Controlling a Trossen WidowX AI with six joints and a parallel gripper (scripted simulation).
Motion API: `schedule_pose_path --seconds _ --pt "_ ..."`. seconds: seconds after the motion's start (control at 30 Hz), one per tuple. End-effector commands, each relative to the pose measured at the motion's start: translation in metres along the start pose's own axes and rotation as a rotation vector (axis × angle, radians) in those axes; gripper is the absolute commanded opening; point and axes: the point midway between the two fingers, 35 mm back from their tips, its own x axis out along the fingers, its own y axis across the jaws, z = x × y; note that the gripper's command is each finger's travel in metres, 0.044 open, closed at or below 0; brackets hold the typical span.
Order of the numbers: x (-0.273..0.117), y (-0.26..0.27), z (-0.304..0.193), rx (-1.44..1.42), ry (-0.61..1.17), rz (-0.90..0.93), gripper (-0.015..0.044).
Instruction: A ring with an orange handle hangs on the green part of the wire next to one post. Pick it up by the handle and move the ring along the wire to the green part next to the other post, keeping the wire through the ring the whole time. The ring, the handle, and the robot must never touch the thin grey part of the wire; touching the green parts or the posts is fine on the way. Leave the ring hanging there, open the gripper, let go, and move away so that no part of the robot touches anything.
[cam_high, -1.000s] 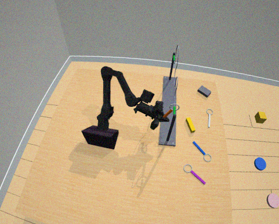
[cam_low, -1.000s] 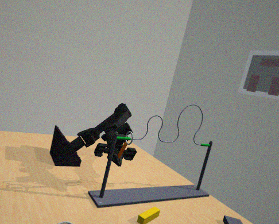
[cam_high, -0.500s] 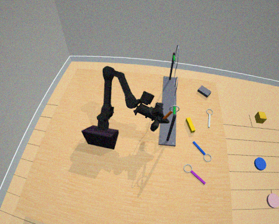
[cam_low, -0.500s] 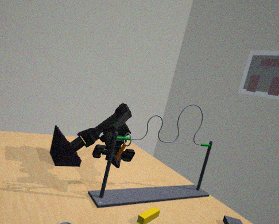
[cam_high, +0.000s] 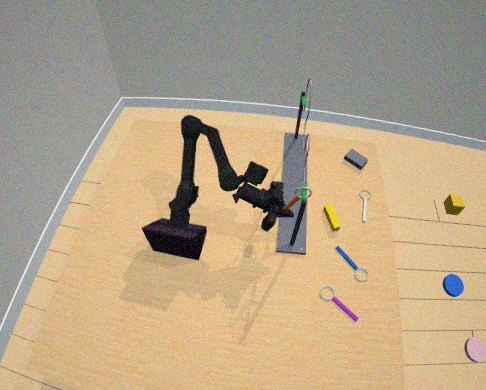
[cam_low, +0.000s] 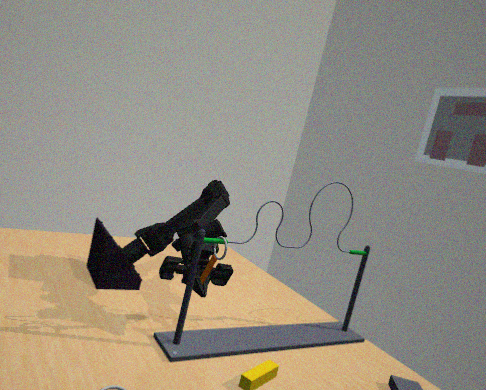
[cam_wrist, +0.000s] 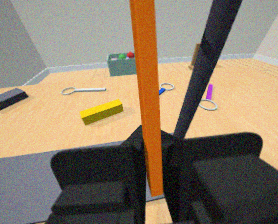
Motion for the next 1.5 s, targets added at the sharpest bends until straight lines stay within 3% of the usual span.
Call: schedule_pose_path --seconds 0.0,0.4,0.8,1.47 --pt "0.000 -0.002 -0.001 0.005 0.000 -0.007 -0.0150" --pt "0.000 -0.002 -0.001 0.005 0.000 -0.007 -0.0150" --pt "-0.001 0.000 0.000 0.000 0.000 -0.001 0.0160" --pt "-0.048 -0.001 -0.001 0.005 0.001 -0.008 0.0160"
